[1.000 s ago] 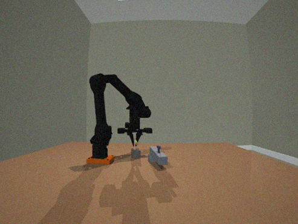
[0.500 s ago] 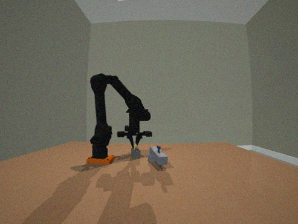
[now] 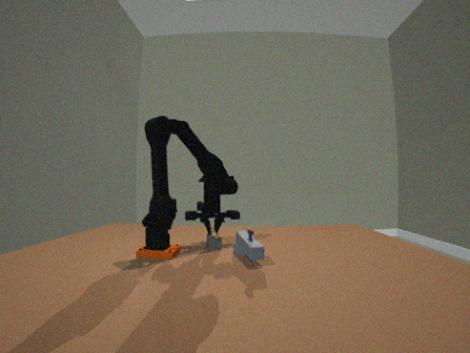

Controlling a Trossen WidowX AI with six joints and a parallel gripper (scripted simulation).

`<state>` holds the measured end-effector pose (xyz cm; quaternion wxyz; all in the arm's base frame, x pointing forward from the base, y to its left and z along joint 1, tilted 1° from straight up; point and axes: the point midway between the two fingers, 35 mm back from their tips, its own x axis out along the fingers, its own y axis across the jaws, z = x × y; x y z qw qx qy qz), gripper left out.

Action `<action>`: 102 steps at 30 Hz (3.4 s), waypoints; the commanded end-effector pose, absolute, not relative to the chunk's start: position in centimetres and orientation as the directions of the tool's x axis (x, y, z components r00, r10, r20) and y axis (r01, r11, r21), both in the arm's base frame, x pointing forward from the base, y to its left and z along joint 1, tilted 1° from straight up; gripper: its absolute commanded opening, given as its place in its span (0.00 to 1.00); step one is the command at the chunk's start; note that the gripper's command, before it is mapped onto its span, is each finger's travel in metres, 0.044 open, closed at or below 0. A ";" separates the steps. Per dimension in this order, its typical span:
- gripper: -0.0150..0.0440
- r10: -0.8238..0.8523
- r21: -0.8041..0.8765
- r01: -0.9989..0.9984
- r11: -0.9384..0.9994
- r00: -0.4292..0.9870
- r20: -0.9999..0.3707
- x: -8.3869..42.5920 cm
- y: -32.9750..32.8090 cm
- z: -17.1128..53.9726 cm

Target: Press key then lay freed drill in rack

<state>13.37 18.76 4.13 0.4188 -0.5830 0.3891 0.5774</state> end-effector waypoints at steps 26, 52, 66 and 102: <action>0.25 0.021 -0.034 -0.939 -0.343 0.029 -0.999 13.3 18.4 2.4; 0.25 0.021 -0.034 -0.939 -0.343 0.029 -0.999 13.4 18.4 2.4; 0.25 0.021 -0.034 -0.939 -0.343 0.029 -0.999 13.4 18.4 2.4; 0.25 0.021 -0.034 -0.939 -0.343 0.029 -0.999 13.4 18.4 2.4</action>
